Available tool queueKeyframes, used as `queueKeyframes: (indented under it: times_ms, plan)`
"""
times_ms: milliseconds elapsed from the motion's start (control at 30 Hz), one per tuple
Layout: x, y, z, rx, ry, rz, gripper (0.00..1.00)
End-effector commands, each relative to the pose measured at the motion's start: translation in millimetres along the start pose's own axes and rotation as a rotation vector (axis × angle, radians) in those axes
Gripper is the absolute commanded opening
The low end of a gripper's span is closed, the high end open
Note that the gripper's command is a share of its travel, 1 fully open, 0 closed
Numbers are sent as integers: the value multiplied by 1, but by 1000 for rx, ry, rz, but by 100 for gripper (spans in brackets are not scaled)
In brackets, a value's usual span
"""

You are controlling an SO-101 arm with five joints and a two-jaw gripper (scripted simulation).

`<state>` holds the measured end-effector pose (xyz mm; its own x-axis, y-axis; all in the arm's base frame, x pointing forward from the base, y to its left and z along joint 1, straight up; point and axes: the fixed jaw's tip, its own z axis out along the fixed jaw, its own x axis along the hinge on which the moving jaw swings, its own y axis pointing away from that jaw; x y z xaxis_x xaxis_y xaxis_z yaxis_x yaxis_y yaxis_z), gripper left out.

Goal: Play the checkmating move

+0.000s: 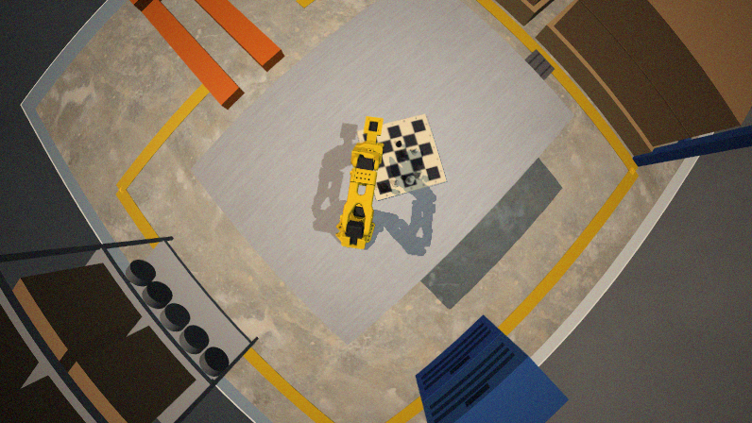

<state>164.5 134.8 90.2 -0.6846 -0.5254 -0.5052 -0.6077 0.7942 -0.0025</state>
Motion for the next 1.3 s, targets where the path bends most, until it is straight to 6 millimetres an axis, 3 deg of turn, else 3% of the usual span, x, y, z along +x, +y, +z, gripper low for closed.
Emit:
queueKeyframes:
  times_ms: [0, 167, 333, 400, 533, 900, 967, 1267]
  plan:
    - [-3, -7, -4, 16, -10, 36, 12]
    - [-1, -27, -5, 64, 7, 118, 14]
    - [4, -61, -9, 141, 34, 254, 17]
    - [4, -61, -9, 141, 34, 254, 17]
    - [15, -93, -16, 217, 62, 397, 20]
    - [76, -175, -55, 430, 144, 869, 30]
    - [76, -175, -55, 430, 144, 869, 30]
    - [133, -203, -91, 550, 188, 1203, 36]
